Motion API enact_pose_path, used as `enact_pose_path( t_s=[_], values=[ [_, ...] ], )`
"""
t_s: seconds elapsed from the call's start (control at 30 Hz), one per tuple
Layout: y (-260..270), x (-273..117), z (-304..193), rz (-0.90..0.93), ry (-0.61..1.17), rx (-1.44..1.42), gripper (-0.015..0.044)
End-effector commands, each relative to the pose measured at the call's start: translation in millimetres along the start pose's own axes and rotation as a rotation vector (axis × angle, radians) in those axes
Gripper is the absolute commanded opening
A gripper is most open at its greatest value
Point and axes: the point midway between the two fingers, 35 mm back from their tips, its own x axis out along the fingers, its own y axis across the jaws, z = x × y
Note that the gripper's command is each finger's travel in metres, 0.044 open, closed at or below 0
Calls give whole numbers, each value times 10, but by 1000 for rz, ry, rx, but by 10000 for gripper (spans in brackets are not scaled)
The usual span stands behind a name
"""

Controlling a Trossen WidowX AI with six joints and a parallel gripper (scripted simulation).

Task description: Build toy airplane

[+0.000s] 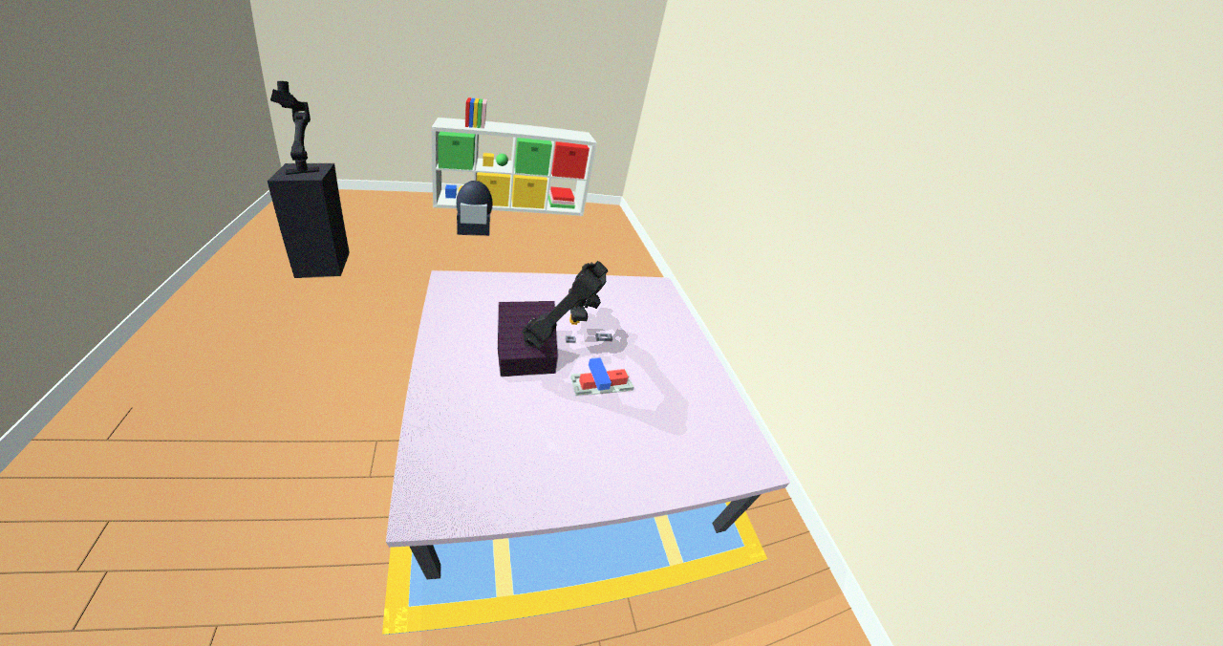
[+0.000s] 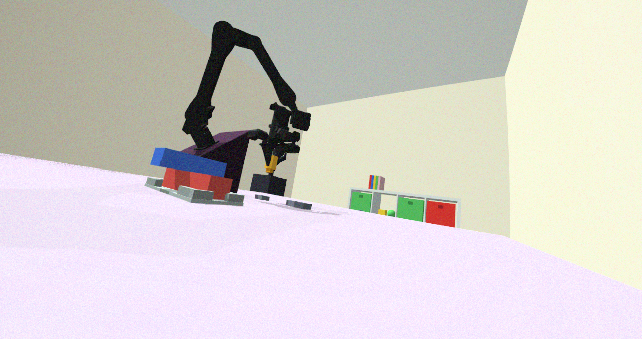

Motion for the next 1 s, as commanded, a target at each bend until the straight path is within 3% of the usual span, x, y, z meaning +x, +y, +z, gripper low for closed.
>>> enact_pose_path(
  t_s=[0.0, 0.33, 0.97],
  values=[
    [5, -139, 5, 10, -4, 7, 0],
    [-32, -430, -36, 11, -7, 9, 0],
    [-205, -434, 313, 52, 4, -20, 0]
  ],
)
